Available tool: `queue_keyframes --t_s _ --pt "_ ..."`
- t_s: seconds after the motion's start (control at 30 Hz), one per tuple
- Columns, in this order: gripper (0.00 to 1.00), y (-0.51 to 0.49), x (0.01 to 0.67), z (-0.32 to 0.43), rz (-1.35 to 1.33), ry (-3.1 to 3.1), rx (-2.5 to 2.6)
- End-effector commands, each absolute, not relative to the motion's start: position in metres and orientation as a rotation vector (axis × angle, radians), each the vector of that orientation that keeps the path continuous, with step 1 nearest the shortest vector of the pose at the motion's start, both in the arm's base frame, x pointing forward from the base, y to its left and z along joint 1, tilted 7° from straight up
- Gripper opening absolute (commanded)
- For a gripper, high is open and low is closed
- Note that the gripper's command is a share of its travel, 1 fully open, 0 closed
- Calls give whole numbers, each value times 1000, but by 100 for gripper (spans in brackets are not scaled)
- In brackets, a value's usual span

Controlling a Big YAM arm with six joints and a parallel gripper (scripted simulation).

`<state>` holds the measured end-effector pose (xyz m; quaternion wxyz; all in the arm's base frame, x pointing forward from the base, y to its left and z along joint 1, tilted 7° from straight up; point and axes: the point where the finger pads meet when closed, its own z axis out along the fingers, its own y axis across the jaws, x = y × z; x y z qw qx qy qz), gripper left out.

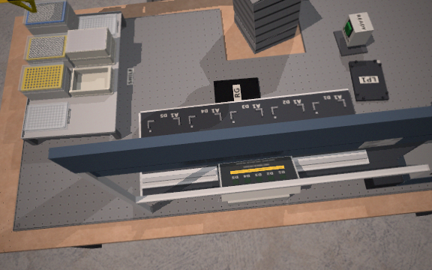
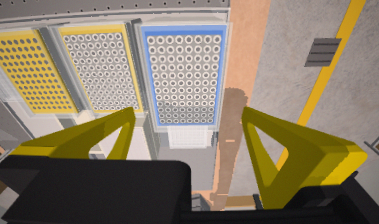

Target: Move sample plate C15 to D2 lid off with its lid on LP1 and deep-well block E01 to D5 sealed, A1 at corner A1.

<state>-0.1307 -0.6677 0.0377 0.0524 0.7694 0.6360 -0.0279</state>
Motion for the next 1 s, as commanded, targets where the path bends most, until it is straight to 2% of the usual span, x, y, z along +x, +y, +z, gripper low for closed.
queue_keyframes --t_s 0.0,0.2,0.97 --pt "100 -682 -131 66 -153 1926 2294" --pt "100 -682 -131 66 -153 1926 2294" --pt "100 -642 -33 66 -153 1921 2286"
